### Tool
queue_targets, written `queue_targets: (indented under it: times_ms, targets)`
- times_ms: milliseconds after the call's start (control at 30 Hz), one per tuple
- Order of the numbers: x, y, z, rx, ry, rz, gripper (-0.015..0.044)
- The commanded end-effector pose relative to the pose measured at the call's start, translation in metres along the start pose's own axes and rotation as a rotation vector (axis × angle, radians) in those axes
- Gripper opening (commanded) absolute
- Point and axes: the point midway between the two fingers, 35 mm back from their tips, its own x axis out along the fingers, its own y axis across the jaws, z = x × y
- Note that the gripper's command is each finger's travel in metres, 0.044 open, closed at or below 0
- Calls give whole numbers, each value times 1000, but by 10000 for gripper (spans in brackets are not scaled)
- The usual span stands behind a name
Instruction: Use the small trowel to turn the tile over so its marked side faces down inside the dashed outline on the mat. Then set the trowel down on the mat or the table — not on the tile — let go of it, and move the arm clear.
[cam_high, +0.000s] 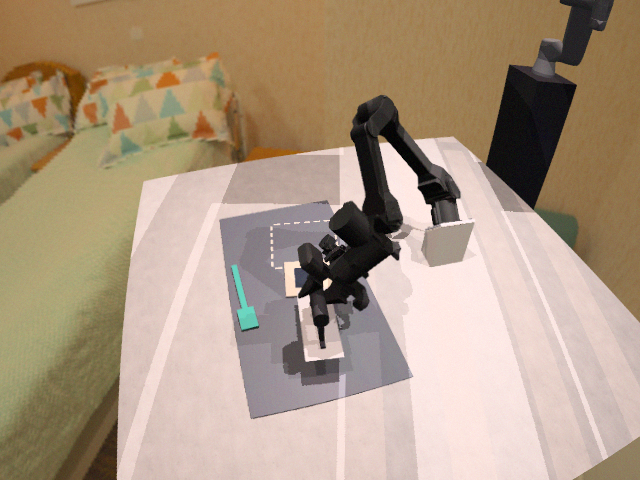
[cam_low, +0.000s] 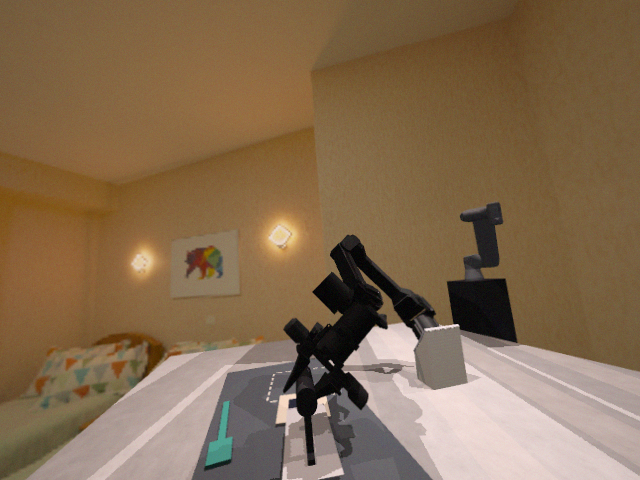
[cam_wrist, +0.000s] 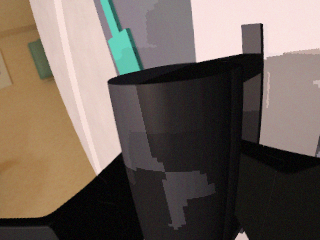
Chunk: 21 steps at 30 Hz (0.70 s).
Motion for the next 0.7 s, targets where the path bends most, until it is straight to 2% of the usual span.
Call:
queue_targets:
  times_ms: [0, 667]
  targets:
    - [-2, 5, -1, 27, -6, 15, 0]
    - [20, -13, -3, 27, -7, 15, 0]
